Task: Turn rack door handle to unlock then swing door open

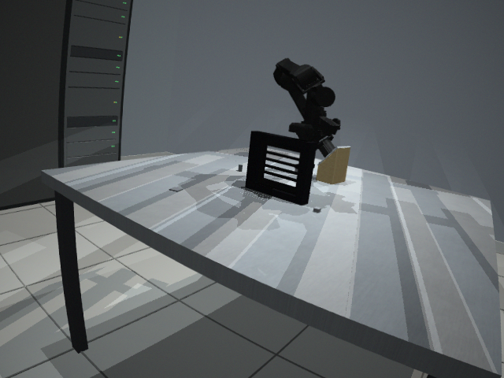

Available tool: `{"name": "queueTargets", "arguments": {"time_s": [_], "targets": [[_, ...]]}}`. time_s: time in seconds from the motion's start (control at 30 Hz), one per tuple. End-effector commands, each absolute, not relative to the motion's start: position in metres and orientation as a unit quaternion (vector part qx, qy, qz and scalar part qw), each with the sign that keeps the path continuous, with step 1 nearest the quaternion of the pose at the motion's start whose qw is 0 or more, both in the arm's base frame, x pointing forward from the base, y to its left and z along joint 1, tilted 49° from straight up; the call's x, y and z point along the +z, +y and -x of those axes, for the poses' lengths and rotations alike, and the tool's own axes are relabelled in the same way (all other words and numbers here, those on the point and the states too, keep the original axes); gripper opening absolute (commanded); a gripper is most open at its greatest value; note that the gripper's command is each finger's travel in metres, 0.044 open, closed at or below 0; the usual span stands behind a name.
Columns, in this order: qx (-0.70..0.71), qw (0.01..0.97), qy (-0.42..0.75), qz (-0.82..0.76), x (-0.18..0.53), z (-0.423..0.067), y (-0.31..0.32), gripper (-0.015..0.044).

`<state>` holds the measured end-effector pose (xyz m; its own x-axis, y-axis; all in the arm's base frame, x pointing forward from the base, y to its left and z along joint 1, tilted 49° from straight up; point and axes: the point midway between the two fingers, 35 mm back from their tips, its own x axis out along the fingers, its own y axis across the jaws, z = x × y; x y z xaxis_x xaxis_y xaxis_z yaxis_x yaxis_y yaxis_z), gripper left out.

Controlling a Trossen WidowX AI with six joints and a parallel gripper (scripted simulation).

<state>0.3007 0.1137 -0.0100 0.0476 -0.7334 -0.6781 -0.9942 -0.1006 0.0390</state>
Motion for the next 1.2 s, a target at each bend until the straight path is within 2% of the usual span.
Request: {"name": "queueTargets", "arguments": {"time_s": [0.0, 0.5, 0.83, 0.93, 1.17], "targets": [[0.354, 0.143, 0.591, 0.71, -0.01, -0.3011, 0.1113, 0.0016], [0.364, 0.131, 0.586, 0.712, -0.01, -0.301, 0.1113, 0.0016], [0.364, 0.131, 0.586, 0.712, -0.01, -0.301, 0.1113, 0.0279], [0.354, 0.143, 0.591, 0.71, -0.01, -0.3011, 0.1113, 0.0289], [0.25, 0.26, 0.643, 0.676, -0.0099, -0.3011, 0.1113, 0.0289]]}}
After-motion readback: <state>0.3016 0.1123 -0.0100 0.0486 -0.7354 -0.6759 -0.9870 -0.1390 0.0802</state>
